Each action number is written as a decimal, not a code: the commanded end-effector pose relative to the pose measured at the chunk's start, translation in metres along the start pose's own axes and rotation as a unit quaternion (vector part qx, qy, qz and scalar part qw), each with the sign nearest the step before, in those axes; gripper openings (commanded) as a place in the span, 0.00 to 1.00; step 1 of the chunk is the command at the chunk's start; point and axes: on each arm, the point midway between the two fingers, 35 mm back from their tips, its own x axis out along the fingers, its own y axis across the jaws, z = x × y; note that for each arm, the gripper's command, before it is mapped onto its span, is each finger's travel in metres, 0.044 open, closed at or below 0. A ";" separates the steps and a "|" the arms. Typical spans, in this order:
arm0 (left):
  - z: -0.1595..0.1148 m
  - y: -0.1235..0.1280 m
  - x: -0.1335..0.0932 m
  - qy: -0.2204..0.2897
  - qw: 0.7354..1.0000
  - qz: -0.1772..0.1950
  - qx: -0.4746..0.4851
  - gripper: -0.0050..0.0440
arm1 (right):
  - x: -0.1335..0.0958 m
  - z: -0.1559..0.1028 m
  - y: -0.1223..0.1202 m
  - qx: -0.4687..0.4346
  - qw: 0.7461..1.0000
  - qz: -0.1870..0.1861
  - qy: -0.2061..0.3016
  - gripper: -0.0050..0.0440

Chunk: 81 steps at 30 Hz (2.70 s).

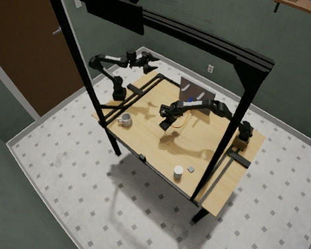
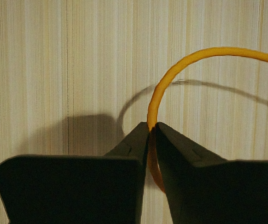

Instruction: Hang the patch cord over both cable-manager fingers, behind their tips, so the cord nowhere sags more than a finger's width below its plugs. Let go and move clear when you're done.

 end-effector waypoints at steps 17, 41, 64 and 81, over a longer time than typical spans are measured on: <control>0.004 0.000 -0.002 -0.007 1.000 0.000 0.001 1.00 | -0.071 0.024 0.002 0.010 0.999 0.013 -0.041 0.14; 0.004 0.000 -0.002 -0.007 1.000 0.000 0.001 1.00 | -0.108 0.028 -0.002 0.014 0.998 0.014 -0.053 0.14; 0.004 0.000 -0.002 -0.007 1.000 0.000 0.001 1.00 | -0.126 0.030 -0.005 0.015 0.998 0.014 -0.059 0.14; 0.004 0.000 -0.002 -0.007 1.000 0.000 0.001 1.00 | -0.128 0.030 -0.005 0.016 0.998 0.014 -0.059 0.14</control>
